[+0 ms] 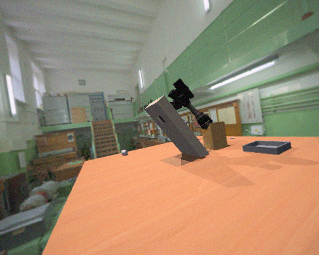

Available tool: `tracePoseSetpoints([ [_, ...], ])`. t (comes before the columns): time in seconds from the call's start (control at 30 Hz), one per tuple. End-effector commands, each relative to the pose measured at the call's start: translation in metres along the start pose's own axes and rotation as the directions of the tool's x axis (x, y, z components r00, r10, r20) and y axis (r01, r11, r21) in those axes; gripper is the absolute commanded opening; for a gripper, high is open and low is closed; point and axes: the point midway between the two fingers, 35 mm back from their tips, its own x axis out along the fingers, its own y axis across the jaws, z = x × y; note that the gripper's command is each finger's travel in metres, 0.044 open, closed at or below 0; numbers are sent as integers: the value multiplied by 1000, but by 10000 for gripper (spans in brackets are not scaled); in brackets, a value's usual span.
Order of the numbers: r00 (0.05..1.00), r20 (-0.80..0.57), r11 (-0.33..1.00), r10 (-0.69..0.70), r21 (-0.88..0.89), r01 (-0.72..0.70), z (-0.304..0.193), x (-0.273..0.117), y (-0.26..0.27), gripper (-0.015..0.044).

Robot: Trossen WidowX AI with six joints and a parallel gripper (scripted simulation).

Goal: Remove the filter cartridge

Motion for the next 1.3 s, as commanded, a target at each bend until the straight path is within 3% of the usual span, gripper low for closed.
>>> tracePoseSetpoints([
  [0.0,1000,-1,1000,6,-3,-6,0,0,1,90],
  [1.27,1000,0,1000,6,-3,-6,1,3,1,90],
])
